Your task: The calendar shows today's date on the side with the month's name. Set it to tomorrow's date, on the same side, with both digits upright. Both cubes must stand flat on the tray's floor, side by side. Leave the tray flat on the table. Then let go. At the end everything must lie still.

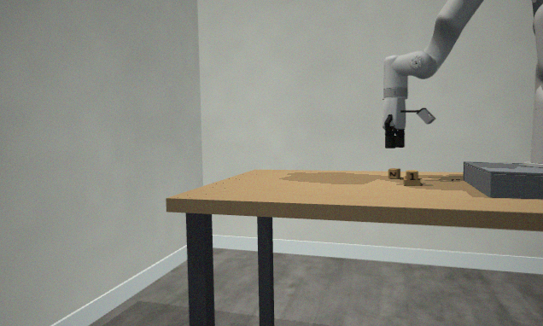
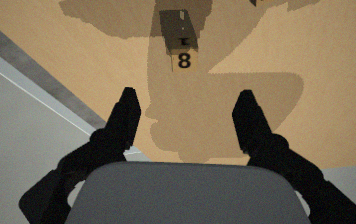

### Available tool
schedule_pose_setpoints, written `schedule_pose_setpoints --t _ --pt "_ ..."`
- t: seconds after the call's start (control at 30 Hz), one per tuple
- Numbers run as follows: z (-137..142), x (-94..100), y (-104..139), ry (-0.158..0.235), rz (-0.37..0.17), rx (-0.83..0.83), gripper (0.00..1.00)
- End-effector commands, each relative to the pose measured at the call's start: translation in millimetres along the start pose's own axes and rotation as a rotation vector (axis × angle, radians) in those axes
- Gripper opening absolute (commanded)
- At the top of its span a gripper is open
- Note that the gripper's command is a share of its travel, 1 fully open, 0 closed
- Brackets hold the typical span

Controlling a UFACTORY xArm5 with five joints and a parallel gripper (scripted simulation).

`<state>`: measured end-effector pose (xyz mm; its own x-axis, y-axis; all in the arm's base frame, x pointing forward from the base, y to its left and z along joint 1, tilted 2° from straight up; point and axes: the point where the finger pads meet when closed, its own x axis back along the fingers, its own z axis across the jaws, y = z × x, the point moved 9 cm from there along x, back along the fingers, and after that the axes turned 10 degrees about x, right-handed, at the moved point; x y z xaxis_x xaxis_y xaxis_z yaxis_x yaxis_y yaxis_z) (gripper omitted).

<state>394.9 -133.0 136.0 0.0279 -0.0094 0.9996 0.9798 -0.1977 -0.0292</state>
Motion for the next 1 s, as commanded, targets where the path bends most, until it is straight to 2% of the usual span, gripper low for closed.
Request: schedule_pose_setpoints --t 0.0,0.17,0.27,0.37,0.73,0.83,0.9,0.97 --pt "-0.1 1.1 1.0 0.0 -0.004 -0.084 1.0" --pt "-0.2 1.0 1.0 0.0 -0.004 -0.263 1.0" --pt "-0.2 1.0 1.0 0.0 -0.004 -0.265 1.0" --pt "-0.2 0.9 1.0 0.0 -0.004 -0.411 1.0" --pt "-0.4 0.7 1.0 0.001 -0.004 -0.73 1.0" --pt "-0.4 0.7 1.0 0.001 -0.004 -0.736 1.0" --pt "-0.4 0.6 1.1 0.001 -0.004 -0.865 1.0" --pt "-0.4 0.6 1.1 0.001 -0.004 -0.911 1.0"
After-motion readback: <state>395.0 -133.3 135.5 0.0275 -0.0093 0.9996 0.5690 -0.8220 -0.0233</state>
